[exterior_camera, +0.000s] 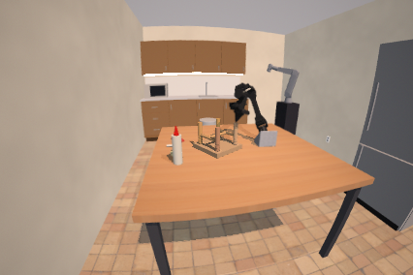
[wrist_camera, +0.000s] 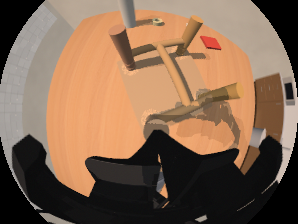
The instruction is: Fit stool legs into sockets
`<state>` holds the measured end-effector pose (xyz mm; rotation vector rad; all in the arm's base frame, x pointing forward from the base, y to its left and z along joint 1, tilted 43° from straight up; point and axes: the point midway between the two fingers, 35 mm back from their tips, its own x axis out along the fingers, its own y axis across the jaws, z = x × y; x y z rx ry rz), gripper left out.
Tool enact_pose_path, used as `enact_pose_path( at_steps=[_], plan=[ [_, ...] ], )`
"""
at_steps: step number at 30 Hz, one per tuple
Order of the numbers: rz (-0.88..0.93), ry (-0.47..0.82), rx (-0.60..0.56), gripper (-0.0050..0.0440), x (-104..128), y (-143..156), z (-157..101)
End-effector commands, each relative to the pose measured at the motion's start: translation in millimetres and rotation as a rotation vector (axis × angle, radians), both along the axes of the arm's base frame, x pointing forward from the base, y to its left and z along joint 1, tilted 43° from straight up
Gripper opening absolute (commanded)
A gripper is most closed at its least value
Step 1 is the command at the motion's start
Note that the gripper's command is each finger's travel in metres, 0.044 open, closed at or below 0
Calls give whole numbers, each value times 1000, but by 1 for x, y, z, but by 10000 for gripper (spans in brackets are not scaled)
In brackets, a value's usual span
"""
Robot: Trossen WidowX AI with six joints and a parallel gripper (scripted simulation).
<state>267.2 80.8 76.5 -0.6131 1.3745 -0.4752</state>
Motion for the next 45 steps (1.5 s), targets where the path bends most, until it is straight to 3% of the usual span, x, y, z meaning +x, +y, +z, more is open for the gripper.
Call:
enact_pose_path(
  at_steps=[1,13,15,21,23,25,32,45],
  plan=[
    [6,-10,9,0,2,7,6],
    [17,-22,19,0,2,16,17],
    [-9,-31,6,0,9,7,19],
    [-166,-143,-20,0,50,-33,62],
    [-166,-143,-20,0,50,-33,62],
    [-240,-194,-38,0,65,-57,83],
    [-371,-282,-80,0,82,-103,121],
    [-372,-283,-80,0,80,-113,111]
  ],
)
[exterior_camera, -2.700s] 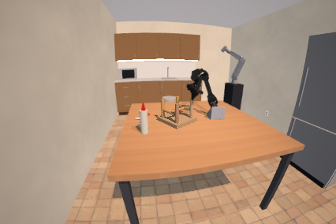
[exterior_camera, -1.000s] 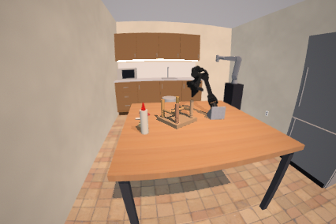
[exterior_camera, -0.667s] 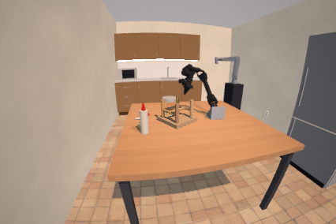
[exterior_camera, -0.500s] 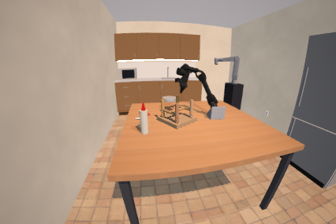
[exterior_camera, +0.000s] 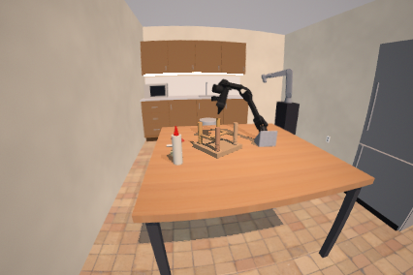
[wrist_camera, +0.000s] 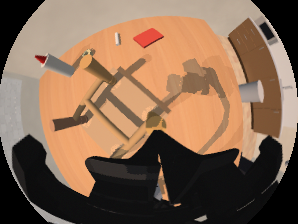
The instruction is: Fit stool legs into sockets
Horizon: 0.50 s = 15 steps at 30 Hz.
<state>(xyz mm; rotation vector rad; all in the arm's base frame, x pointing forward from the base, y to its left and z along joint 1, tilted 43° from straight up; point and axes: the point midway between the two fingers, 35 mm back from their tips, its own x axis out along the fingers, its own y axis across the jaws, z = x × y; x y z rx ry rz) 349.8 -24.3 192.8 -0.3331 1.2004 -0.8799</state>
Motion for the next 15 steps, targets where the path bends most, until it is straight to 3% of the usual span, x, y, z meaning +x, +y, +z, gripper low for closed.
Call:
enact_pose_path(
  at_steps=[1,15],
  plan=[
    [-4,4,-5,0,-4,-11,-9],
    [-4,4,-4,0,-6,-23,-22]
  ],
)
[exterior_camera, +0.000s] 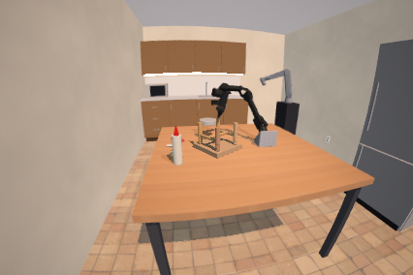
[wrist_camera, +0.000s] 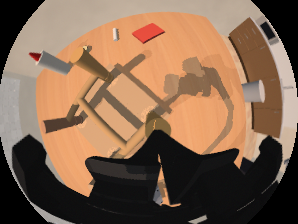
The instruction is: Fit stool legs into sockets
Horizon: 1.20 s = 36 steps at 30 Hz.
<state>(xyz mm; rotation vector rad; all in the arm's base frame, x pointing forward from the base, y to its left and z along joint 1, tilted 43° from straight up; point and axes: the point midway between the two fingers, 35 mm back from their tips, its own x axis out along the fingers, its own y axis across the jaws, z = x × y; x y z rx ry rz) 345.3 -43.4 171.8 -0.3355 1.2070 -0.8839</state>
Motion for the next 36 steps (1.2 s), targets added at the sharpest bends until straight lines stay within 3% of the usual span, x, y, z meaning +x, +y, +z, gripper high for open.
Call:
enact_pose_path(
  at_steps=[1,36],
  plan=[
    [0,-3,-2,0,-2,-5,-2],
    [0,-3,-2,0,-6,-23,-22]
  ],
)
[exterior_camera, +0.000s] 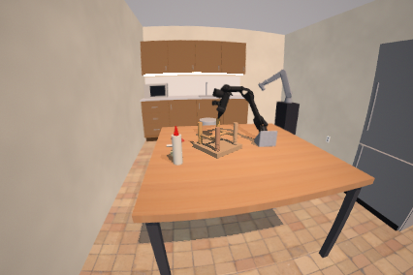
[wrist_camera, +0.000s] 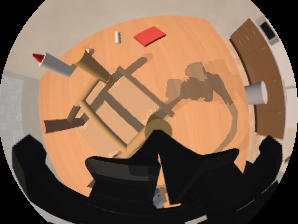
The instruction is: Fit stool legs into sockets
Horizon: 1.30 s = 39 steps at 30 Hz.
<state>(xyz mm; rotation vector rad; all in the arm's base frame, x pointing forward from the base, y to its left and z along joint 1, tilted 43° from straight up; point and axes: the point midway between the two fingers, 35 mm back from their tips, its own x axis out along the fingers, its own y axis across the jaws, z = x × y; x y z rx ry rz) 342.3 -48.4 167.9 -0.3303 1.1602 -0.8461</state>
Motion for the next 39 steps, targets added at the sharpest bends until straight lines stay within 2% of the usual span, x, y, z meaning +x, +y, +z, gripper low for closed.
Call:
enact_pose_path(
  at_steps=[1,39],
  plan=[
    [-40,40,-12,0,-3,-18,-19],
    [-40,40,-12,0,-4,-21,-22]
  ],
)
